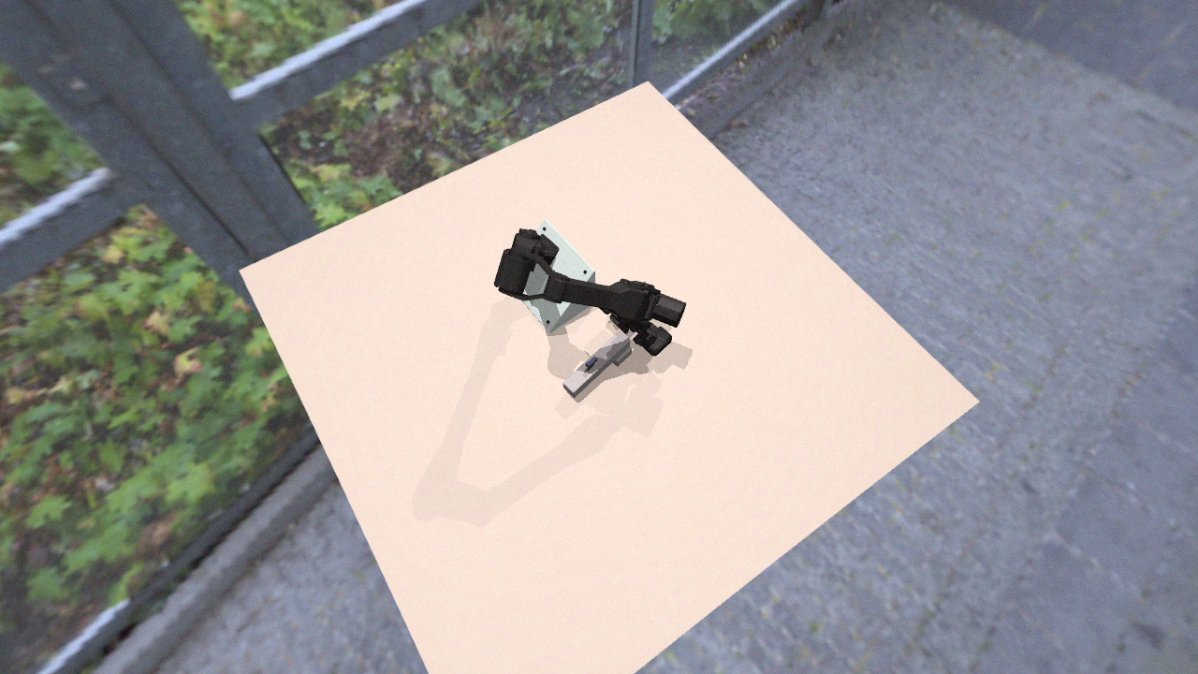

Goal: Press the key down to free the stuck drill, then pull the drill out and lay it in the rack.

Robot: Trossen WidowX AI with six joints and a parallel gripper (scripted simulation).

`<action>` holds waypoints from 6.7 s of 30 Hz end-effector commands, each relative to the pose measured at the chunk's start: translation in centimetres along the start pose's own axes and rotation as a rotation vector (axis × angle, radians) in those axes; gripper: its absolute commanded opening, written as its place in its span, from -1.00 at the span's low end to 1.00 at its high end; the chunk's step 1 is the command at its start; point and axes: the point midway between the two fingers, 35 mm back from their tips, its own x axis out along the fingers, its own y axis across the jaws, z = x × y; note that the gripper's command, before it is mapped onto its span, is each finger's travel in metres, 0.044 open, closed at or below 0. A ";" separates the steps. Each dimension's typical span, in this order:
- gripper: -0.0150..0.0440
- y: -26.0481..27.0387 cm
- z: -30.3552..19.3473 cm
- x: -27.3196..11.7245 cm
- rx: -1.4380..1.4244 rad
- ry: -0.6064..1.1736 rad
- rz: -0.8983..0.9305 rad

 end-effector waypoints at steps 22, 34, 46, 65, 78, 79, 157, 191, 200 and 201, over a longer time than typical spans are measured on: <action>-0.49 0.0 1.0 -0.1 -0.008 0.005 -0.003; -0.49 0.0 2.7 -0.2 -0.008 0.004 -0.004; -0.49 -0.1 4.2 -0.4 -0.008 0.003 -0.004; 0.93 0.1 3.6 0.0 -0.008 0.004 -0.003; 1.00 0.1 3.2 0.3 -0.008 0.004 -0.004; 1.00 0.1 3.2 0.3 -0.008 0.004 -0.004; -0.49 0.1 2.5 0.2 -0.008 0.004 -0.003; -0.49 0.1 2.5 0.2 -0.008 0.004 -0.003; -0.49 0.1 2.5 0.1 -0.008 0.004 -0.003; -0.49 0.1 2.5 0.1 -0.008 0.004 -0.003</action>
